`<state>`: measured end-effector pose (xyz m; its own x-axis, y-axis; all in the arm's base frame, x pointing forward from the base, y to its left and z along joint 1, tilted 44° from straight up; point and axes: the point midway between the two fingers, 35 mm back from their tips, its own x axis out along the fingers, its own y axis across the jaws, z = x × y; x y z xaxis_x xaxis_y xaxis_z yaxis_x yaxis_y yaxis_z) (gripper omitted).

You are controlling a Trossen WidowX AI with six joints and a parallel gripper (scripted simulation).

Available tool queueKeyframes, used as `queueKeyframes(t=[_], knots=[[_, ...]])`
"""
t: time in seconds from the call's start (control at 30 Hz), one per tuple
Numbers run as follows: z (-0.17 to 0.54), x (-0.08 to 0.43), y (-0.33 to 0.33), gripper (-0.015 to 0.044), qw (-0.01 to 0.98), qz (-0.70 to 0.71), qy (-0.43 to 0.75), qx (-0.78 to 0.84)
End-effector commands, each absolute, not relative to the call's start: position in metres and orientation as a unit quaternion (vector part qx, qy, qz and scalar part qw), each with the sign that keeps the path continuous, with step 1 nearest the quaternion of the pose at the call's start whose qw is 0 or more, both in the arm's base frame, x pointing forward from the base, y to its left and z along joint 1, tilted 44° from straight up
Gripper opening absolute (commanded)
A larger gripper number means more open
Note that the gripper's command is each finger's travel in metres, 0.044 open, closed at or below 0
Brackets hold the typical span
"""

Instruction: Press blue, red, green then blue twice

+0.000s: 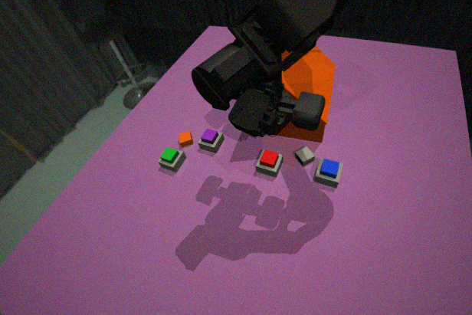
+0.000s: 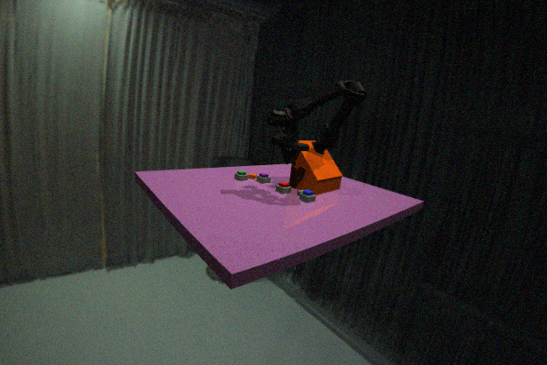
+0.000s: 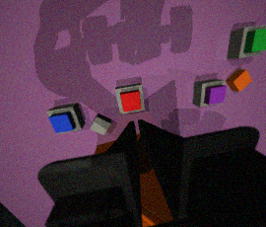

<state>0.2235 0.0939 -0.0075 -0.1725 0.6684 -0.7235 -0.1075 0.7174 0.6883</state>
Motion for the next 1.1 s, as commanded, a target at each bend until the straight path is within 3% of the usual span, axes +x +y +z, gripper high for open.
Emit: queueKeyframes(t=[0.0,0.13,1.07], knots=[[-0.027,0.22,0.107,0.002,0.609,0.32,0.698,0.198],[-0.053,0.211,0.133,0.002,0.608,0.322,0.698,0.2],[-0.077,0.204,0.155,0.002,0.607,0.322,0.698,0.2]])
